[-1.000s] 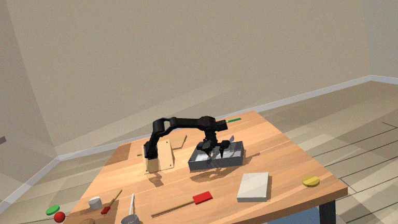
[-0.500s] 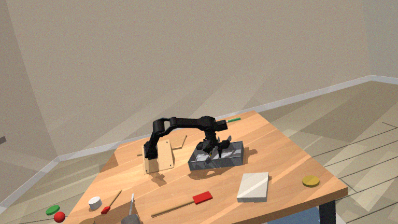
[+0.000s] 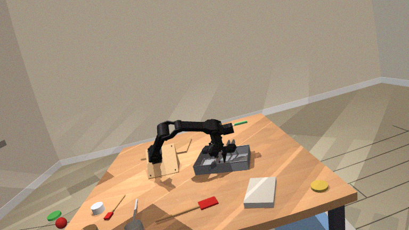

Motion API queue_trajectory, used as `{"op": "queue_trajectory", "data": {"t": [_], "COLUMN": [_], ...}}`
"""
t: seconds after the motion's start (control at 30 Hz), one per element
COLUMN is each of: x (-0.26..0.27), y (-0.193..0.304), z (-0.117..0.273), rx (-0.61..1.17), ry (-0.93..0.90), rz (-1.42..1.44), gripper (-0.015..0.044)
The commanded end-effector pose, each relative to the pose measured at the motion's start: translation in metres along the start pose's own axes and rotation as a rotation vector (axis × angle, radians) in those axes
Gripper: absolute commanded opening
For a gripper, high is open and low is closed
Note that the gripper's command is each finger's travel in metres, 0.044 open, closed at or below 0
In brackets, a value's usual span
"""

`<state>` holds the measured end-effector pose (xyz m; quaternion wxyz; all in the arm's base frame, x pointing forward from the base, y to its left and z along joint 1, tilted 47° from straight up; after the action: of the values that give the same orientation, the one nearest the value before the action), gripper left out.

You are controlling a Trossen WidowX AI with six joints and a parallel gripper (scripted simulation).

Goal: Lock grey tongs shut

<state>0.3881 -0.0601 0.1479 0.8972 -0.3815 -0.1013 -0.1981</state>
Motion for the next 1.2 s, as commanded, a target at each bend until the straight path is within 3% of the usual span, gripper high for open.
{"op": "queue_trajectory", "data": {"t": [0.0,0.4,0.63,0.93,1.17], "x": [0.000,0.000,0.001,-0.003,-0.004], "y": [0.000,0.000,0.001,0.002,0.001], "z": [0.000,0.000,0.007,0.118,0.127], "rx": [0.000,0.000,0.002,0.007,0.007], "ry": [-0.001,-0.001,-0.002,-0.031,-0.035], "rz": [-0.002,-0.002,0.005,0.112,0.122], "gripper": [0.0108,0.0028,-0.0150,-0.0150,-0.0150]}}
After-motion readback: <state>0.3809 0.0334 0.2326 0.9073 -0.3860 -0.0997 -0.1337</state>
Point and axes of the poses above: the point midway between the two fingers, 35 mm back from their tips, its own z axis back along the fingers, its own x axis across the jaws, y = z × x, the point moved 7 cm from there along z, back along the fingers, and after that the axes turned 1 degree about z, right-handed, at the moved point
